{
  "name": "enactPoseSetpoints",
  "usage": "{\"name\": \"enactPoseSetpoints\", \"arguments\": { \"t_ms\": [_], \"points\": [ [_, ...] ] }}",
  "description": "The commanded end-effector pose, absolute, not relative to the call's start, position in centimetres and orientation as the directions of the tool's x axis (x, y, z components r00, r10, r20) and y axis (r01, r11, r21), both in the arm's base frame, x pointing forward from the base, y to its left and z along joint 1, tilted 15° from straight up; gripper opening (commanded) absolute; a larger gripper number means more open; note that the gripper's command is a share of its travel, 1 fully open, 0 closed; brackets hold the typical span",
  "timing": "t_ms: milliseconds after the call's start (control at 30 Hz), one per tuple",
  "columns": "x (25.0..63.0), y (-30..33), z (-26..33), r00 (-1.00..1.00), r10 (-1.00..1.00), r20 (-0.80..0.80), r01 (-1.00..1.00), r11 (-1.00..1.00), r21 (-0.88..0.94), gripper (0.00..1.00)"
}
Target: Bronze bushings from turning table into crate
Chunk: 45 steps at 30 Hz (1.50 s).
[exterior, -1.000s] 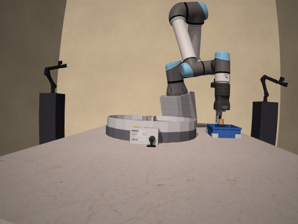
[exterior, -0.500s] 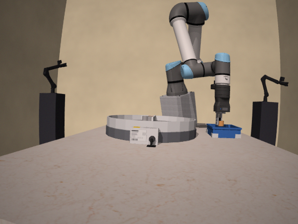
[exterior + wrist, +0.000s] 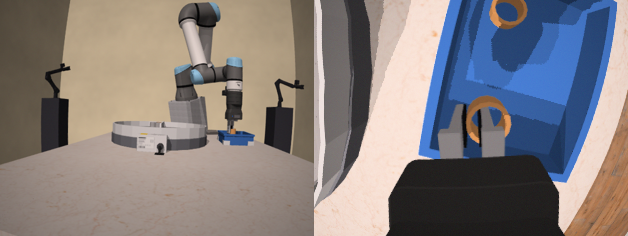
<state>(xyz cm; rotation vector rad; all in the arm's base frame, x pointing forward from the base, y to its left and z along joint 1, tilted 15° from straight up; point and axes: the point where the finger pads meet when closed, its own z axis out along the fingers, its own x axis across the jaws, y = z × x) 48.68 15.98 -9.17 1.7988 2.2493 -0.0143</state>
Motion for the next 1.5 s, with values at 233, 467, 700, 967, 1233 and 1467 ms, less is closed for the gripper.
{"name": "enactPoseSetpoints", "arguments": {
  "t_ms": [233, 467, 700, 967, 1233, 1467],
  "points": [
    [48.8, 16.0, -9.4, -0.199, 0.958, -0.208, 0.960, 0.233, 0.155, 0.00],
    [49.0, 15.8, -10.2, -0.199, 0.958, -0.208, 0.960, 0.233, 0.156, 0.00],
    [49.0, 15.8, -10.2, -0.199, 0.958, -0.208, 0.960, 0.233, 0.156, 0.00],
    [49.1, 15.7, -10.8, -0.199, 0.958, -0.208, 0.960, 0.233, 0.156, 0.00],
    [49.1, 15.7, -11.0, -0.199, 0.958, -0.208, 0.960, 0.233, 0.156, 0.00],
    [49.2, 15.6, -11.3, -0.199, 0.958, -0.208, 0.960, 0.233, 0.156, 0.00]
  ]
}}
